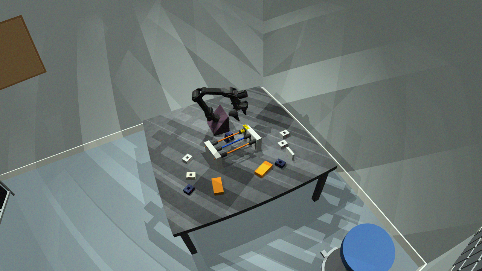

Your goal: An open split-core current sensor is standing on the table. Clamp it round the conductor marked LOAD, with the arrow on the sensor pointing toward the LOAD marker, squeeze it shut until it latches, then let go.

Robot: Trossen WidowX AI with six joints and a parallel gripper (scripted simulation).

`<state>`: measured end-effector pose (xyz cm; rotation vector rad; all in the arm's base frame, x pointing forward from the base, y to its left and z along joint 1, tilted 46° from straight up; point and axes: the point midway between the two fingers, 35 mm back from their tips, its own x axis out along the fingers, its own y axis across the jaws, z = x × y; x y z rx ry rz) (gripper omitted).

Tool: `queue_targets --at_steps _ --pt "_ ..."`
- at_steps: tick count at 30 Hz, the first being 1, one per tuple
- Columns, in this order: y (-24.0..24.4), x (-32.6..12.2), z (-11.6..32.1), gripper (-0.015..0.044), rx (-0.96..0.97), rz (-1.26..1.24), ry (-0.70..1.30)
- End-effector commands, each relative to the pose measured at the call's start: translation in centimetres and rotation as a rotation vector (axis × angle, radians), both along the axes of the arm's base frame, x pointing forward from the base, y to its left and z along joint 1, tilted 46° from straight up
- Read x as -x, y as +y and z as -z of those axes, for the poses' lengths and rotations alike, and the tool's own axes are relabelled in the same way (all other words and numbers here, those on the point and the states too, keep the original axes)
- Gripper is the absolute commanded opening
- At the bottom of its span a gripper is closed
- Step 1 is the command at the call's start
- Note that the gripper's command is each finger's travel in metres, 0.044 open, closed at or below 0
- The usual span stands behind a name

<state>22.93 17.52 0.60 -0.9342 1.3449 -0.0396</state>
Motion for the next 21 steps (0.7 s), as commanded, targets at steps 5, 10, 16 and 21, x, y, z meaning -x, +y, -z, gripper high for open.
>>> queue_targets --at_steps 5,10,16,21 --pt "-2.7 0.0 -0.3 0.0440 0.037 0.087 0.012" --pt "-10.9 1.7 -1.8 0.0440 0.142 0.375 0.063" --pt "-13.1 2.6 -2.3 0.0440 0.172 0.456 0.079" --pt "-13.3 2.6 -2.0 0.0440 0.172 0.456 0.079"
